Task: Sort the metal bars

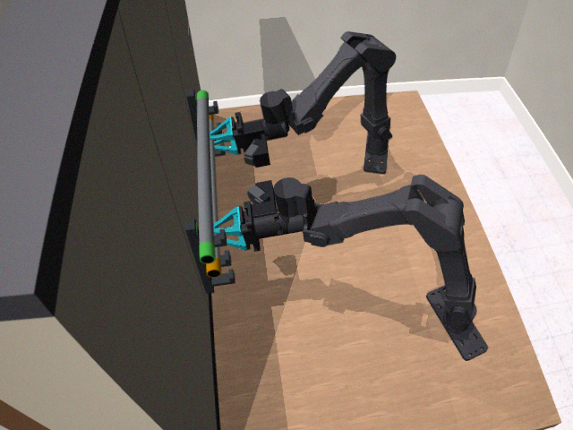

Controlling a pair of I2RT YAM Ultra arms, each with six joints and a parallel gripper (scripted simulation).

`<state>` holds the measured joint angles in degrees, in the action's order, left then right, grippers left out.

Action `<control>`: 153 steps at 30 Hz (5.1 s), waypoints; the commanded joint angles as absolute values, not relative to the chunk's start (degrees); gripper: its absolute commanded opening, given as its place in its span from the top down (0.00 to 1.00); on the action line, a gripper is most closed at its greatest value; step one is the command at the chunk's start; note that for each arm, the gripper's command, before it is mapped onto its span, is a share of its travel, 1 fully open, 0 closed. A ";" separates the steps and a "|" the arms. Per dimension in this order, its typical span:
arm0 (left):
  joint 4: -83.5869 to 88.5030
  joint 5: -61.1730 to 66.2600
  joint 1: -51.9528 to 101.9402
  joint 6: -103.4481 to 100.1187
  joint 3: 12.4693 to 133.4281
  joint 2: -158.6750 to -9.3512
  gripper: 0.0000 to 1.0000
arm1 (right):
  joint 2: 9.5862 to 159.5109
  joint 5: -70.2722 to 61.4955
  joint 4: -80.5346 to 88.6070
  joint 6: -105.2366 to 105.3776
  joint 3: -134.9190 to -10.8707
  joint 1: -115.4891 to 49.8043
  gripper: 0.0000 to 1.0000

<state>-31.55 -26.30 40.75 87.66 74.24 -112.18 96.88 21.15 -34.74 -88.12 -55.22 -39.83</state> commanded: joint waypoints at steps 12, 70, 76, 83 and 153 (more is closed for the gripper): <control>-30.73 -26.86 40.61 89.92 77.92 -108.69 1.00 | 93.10 21.64 -34.07 -89.96 -59.03 -39.64 1.00; -24.54 -27.15 40.84 89.84 81.80 -106.48 1.00 | 90.58 21.90 -27.63 -89.91 -62.88 -39.86 1.00; -24.54 -27.44 41.16 89.77 80.90 -105.64 1.00 | 89.67 22.19 -27.51 -89.85 -62.04 -40.18 1.00; -24.55 -27.71 41.45 89.76 80.12 -104.89 1.00 | 88.86 22.44 -27.37 -89.81 -61.34 -40.45 1.00; -31.04 -30.75 44.50 89.71 66.90 -98.30 1.00 | 81.51 25.66 -31.38 -89.77 -49.87 -43.64 1.00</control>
<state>-26.57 -29.45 44.18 86.78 66.85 -101.06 84.09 24.45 -26.85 -87.29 -49.39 -43.20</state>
